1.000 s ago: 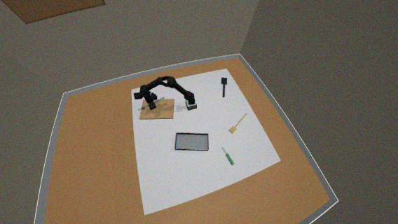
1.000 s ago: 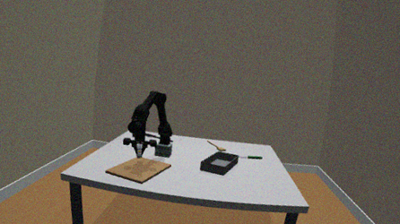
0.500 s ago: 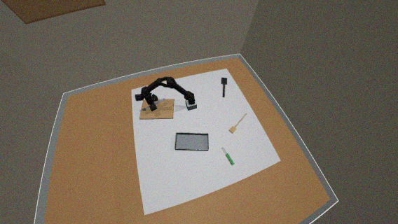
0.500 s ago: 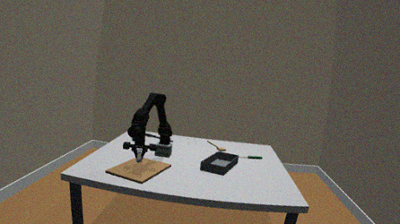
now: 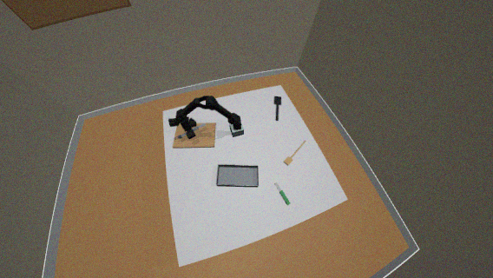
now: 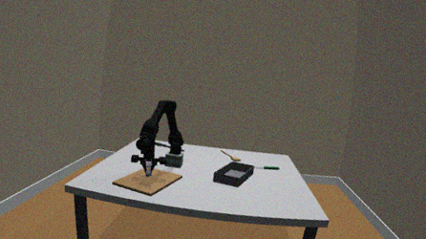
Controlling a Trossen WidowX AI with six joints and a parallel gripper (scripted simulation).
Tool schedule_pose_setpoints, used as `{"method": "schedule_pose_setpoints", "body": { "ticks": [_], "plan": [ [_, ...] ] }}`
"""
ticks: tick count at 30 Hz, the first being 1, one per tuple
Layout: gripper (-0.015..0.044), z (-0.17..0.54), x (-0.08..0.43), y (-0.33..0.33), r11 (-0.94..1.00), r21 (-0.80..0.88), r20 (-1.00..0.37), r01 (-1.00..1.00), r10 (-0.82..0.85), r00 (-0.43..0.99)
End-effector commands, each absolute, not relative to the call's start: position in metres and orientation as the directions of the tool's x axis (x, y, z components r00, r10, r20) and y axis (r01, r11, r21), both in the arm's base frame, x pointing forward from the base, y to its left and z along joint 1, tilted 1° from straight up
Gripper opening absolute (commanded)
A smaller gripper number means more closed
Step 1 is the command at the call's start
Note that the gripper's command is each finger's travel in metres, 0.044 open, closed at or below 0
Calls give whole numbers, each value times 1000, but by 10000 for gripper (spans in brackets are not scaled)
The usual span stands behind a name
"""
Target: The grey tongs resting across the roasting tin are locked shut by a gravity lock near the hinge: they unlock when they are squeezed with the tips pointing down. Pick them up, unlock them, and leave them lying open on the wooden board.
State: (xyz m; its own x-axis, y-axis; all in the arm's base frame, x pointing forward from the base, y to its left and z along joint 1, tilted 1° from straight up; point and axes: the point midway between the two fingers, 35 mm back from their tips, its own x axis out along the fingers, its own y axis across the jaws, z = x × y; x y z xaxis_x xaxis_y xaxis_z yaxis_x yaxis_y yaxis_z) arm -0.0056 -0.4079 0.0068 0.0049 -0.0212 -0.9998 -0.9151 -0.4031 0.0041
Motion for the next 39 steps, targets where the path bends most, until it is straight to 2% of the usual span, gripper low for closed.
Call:
{"method": "schedule_pose_setpoints", "body": {
  "ticks": [1,21,28,39],
  "plan": [
    [-97,7,-6,-408,-403,4,-1000,-915,-22,5],
    [428,7,-6,-408,-403,4,-1000,-915,-22,5],
    [440,27,-5,-386,-402,4,-1000,-915,-20,4],
    [440,83,-4,-264,-400,3,-1000,-917,-9,1]
  ]
}}
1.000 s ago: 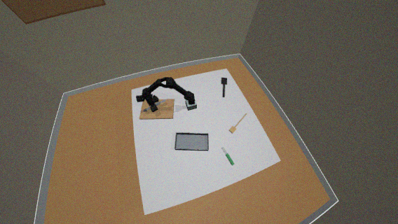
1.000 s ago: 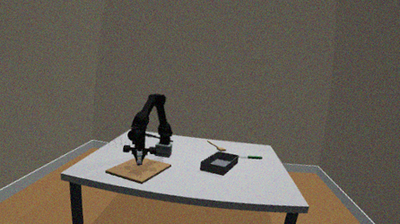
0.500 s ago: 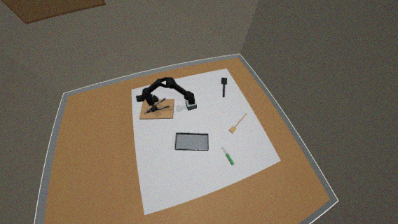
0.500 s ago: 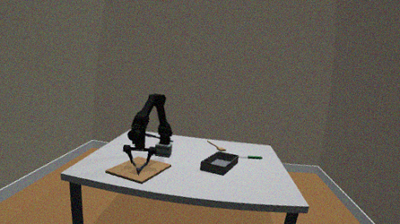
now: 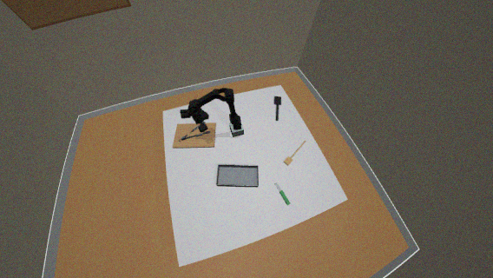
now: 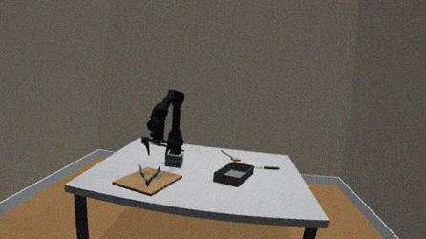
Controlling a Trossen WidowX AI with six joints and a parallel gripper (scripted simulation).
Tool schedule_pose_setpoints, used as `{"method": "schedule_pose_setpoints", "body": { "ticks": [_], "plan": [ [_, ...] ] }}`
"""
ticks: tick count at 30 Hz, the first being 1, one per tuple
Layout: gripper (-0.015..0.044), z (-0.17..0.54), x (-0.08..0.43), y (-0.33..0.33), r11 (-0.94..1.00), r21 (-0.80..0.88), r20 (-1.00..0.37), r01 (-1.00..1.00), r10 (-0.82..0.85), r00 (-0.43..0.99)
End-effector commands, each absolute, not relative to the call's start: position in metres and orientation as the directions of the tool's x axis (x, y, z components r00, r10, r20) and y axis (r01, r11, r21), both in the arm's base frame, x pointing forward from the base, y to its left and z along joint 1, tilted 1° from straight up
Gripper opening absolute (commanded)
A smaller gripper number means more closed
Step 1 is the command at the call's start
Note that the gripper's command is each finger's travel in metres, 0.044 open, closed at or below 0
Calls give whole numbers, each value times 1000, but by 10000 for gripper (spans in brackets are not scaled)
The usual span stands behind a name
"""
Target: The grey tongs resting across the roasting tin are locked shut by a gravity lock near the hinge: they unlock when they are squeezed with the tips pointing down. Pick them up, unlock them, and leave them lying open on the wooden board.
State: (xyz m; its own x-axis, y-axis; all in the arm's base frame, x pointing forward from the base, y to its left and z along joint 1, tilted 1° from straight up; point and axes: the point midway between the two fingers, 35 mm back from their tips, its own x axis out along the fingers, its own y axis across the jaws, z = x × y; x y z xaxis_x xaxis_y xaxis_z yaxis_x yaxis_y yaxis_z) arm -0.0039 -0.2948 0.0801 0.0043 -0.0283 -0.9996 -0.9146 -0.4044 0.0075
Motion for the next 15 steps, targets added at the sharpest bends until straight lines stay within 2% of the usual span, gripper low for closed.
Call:
{"method": "schedule_pose_setpoints", "body": {
  "ticks": [1,7,15],
  "plan": [
    [440,84,-4,-258,-399,3,-1000,-917,-8,0],
    [440,87,-4,-256,-399,3,-1000,-917,-8,0],
    [440,137,-4,-255,-404,4,-1000,-915,-19,4]
  ]
}}
